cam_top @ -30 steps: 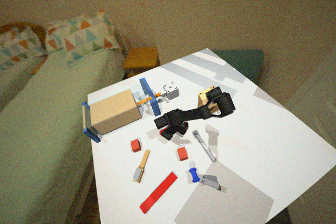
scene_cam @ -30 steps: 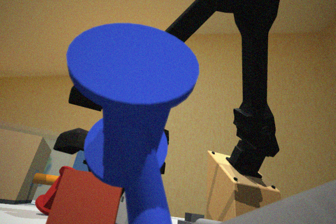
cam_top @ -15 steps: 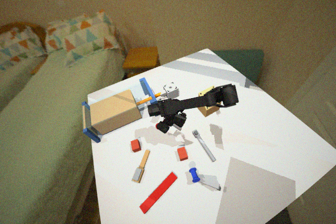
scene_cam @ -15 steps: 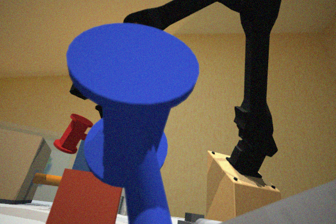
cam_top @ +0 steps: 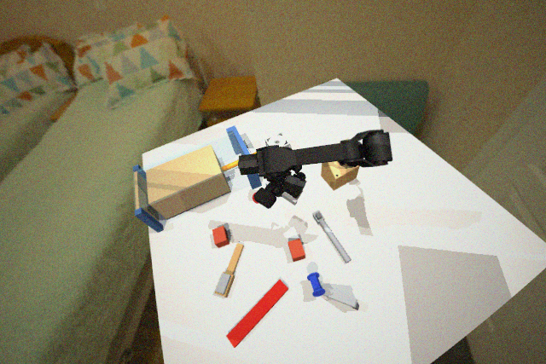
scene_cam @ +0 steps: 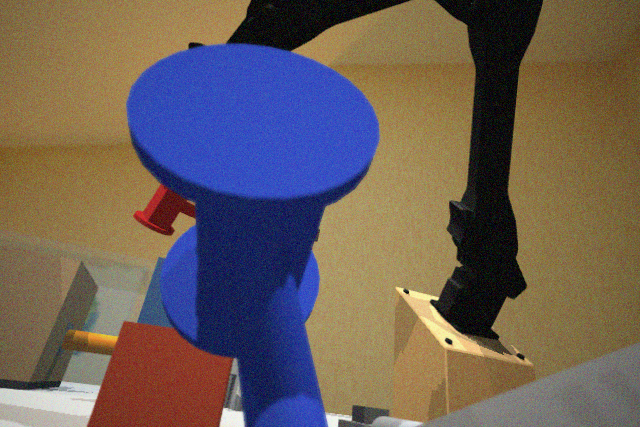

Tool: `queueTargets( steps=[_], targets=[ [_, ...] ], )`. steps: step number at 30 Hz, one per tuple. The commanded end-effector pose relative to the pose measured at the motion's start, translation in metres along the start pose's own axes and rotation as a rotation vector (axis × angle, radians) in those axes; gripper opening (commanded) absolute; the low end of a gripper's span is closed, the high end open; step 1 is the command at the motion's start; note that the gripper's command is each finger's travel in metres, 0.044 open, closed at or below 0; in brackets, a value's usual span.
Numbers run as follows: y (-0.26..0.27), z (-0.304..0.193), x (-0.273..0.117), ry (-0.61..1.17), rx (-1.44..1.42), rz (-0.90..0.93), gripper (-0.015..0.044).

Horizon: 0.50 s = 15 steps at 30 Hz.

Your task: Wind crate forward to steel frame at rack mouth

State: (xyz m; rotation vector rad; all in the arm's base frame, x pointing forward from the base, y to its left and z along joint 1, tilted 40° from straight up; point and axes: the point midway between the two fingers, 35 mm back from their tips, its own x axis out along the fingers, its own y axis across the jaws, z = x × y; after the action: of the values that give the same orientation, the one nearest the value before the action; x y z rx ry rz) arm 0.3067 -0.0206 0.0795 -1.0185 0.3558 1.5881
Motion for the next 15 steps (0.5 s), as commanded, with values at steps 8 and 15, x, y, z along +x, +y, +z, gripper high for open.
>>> queueTargets(
  steps=[8, 15],
  targets=[
    [0.011, -0.029, -0.006, 0.044, 0.304, -0.005, 0.0000],
    [0.027, -0.063, -0.015, 0.072, 0.612, -0.039, 0.0000]
  ],
)
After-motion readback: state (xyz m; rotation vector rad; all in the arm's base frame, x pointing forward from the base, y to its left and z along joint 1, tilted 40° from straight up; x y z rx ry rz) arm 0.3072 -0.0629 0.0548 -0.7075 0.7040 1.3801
